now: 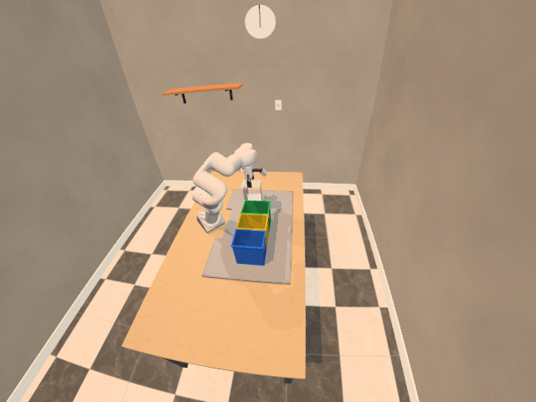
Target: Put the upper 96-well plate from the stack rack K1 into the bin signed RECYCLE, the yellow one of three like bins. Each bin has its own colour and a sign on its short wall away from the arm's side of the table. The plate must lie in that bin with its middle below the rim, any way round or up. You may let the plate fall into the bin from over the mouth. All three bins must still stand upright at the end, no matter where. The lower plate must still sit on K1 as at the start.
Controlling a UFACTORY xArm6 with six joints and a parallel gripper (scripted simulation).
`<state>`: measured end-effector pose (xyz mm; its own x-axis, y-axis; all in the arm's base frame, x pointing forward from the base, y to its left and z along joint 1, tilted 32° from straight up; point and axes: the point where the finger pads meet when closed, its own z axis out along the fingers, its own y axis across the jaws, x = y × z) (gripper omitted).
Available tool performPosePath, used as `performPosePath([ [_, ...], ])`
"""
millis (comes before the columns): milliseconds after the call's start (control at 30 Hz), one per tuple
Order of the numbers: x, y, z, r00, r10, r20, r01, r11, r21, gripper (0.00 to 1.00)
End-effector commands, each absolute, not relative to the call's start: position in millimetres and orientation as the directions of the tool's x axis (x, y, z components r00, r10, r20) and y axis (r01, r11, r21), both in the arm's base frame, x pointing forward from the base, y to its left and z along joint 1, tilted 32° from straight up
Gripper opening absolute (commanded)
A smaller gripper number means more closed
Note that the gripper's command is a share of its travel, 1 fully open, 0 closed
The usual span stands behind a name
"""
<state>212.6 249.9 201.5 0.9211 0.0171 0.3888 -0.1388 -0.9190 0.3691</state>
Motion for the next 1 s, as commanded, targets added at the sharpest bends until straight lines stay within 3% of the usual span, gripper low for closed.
performPosePath([
  [0, 213, 240, 208, 0.921, 0.017, 0.390, -0.138, -0.921, 0.366, 0.00],
  [967, 218, 163, 241, 0.921, 0.017, 0.390, -0.138, -0.920, 0.366, 0.00],
])
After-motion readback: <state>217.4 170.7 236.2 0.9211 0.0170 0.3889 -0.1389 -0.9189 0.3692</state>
